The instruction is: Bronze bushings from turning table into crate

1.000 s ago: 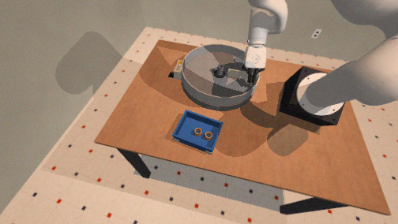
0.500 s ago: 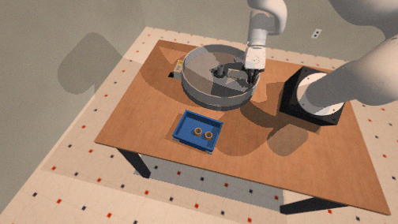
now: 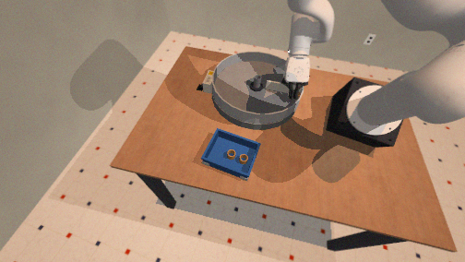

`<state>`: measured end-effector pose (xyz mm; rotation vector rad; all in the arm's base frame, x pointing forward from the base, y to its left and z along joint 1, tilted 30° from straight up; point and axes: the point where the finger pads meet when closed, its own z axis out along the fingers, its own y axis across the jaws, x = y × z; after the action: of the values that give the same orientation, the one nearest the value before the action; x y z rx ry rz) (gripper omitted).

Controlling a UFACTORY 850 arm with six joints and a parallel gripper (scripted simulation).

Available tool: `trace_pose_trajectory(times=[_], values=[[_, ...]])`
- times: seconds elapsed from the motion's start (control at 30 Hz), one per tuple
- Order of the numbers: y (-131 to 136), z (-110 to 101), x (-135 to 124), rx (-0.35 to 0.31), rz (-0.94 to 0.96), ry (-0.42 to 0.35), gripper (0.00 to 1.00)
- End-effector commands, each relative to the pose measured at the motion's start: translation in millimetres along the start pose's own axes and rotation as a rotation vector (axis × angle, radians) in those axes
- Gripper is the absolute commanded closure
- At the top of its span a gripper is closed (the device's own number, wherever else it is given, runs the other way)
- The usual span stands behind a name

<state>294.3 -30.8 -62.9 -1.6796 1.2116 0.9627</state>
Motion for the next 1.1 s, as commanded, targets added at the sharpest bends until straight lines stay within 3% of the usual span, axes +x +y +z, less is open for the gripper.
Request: trace_pose_trajectory(times=[0.0, 0.37, 0.4, 1.07], values=[[-0.5, 1.7, 2.2, 0.001, -0.001, 0.001, 0.9], [-0.5, 1.7, 2.2, 0.001, -0.001, 0.001, 0.9], [-0.5, 1.7, 2.2, 0.001, -0.001, 0.001, 1.0], [-0.5, 1.7, 2.2, 0.001, -0.001, 0.001, 1.0]])
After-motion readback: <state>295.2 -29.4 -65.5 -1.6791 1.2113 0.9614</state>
